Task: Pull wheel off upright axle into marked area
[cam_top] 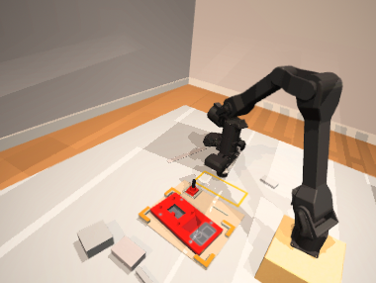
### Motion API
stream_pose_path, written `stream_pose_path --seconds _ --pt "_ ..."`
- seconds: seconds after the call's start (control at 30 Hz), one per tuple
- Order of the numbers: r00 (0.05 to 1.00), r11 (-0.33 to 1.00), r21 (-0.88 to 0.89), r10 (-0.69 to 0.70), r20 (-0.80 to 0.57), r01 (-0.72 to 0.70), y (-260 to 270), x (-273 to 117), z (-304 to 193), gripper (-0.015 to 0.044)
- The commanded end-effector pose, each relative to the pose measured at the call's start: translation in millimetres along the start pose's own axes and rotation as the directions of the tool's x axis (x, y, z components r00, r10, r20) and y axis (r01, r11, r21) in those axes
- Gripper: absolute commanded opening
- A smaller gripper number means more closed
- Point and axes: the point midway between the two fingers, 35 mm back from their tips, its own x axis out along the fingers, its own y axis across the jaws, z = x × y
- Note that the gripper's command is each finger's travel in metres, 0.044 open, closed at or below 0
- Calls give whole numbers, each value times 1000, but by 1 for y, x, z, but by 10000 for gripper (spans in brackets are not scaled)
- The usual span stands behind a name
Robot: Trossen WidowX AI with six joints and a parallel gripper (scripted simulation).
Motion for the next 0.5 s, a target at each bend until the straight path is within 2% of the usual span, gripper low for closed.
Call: stream_pose_path --seconds 0.0,0.2,0.47 --pt "1000 1000 -3 11 -17 -11 3 30 -4 0" --pt "1000 1000 -3 11 -17 -11 4 62 -8 0" --pt "1000 1000 -3 11 -17 -11 4 63 -8 0"
